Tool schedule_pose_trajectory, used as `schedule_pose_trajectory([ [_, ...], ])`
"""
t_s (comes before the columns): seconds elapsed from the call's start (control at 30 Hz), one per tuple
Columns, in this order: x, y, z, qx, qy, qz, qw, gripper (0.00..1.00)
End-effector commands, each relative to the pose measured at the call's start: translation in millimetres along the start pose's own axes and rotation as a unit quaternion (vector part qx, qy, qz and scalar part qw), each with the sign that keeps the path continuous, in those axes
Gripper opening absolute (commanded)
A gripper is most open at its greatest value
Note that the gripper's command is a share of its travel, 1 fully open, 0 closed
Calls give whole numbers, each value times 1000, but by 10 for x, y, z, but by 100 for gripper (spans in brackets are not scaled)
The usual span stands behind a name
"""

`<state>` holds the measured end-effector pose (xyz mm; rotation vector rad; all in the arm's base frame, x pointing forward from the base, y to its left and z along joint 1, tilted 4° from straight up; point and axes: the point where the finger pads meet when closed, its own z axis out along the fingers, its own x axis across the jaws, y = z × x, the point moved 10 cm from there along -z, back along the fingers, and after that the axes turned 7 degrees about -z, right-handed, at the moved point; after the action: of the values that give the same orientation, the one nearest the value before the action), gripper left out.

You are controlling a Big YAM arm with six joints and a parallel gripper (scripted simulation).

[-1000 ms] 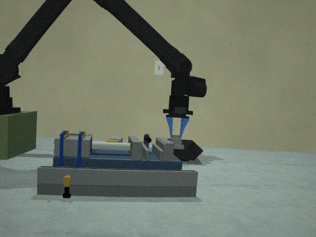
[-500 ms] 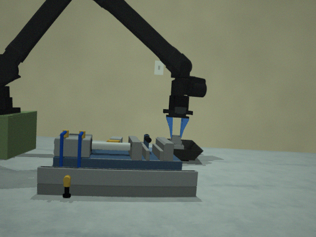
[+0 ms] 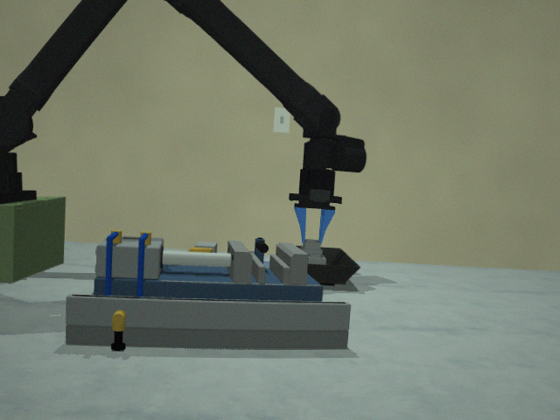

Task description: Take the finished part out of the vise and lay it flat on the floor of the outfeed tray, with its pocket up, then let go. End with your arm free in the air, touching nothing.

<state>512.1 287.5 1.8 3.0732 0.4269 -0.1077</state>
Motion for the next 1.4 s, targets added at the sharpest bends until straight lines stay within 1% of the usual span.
schedule_pose_trajectory([
  [0.0, 67, -48, -49, 3, 15, 0, 1000, 0],
  [1.37, 66, -41, -22, 3, 13, -2, 1000, 0],
])
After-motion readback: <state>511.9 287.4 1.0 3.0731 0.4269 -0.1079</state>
